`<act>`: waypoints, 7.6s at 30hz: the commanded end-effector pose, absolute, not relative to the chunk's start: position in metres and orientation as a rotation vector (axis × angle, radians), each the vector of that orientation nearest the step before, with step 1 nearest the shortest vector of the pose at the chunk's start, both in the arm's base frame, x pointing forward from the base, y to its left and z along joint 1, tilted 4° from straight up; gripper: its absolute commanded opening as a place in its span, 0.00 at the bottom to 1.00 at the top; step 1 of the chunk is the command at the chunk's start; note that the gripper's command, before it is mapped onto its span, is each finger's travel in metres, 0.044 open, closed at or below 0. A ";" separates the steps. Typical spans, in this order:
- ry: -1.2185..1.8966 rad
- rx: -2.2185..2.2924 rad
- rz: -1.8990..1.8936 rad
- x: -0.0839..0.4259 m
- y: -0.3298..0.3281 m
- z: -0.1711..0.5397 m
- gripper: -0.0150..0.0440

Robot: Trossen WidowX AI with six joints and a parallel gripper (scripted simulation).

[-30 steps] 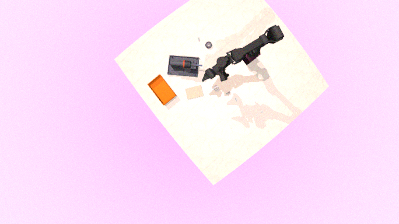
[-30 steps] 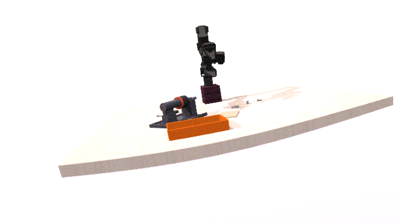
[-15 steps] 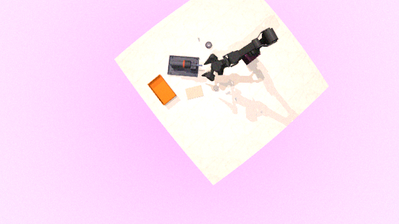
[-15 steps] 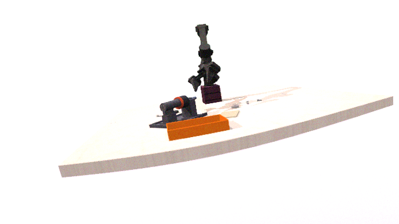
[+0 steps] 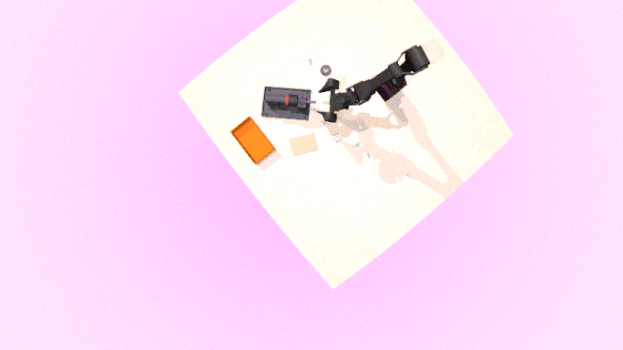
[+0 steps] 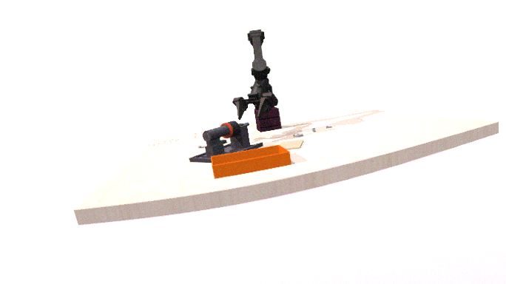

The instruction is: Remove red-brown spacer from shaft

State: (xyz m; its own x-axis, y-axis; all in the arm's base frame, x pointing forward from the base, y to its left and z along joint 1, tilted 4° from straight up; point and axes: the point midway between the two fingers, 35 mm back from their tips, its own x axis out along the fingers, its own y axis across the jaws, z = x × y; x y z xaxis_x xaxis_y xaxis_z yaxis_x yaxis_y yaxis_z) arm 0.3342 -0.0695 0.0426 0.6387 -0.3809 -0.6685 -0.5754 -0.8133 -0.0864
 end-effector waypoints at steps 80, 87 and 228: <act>0.778 -2.580 0.960 0.362 -0.089 0.014 1.00; 0.778 -2.580 0.960 0.362 -0.089 0.014 1.00; 0.778 -2.579 0.961 0.356 -0.084 0.001 0.25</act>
